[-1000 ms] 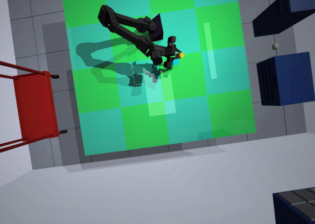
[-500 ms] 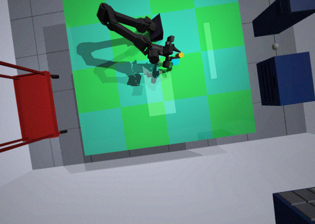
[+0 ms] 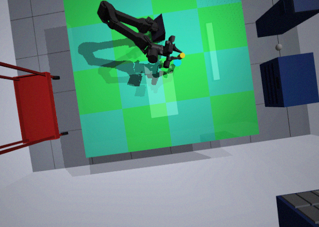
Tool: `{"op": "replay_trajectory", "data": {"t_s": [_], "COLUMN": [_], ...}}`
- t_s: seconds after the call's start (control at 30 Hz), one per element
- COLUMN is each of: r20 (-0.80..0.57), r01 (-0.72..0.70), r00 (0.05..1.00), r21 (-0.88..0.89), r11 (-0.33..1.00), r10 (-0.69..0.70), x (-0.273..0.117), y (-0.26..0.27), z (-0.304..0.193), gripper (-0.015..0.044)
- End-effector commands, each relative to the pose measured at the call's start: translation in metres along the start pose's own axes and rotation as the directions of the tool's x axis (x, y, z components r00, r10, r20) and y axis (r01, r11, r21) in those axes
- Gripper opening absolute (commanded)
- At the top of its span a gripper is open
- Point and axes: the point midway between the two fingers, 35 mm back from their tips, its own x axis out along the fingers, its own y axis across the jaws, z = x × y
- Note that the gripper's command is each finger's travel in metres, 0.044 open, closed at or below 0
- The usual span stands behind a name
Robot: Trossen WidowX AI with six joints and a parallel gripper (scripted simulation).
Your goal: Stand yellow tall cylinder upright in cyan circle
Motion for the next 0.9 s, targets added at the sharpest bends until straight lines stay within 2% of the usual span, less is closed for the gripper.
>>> {"op": "replay_trajectory", "data": {"t_s": [0.0, 0.6, 0.87], "r20": [0.035, 0.149, 0.154], "r01": [0.013, 0.076, 0.078], "r00": [0.999, 0.987, 0.986], "r21": [-0.023, -0.092, -0.095], "r11": [1.0, 0.993, 0.992], "r10": [-0.013, -0.061, -0.063], "x": [-0.004, -0.015, -0.015], "y": [0.001, 0.003, 0.003], "z": [0.001, 0.003, 0.003], "gripper": [0.0105, 0.0105, 0.0105]}}
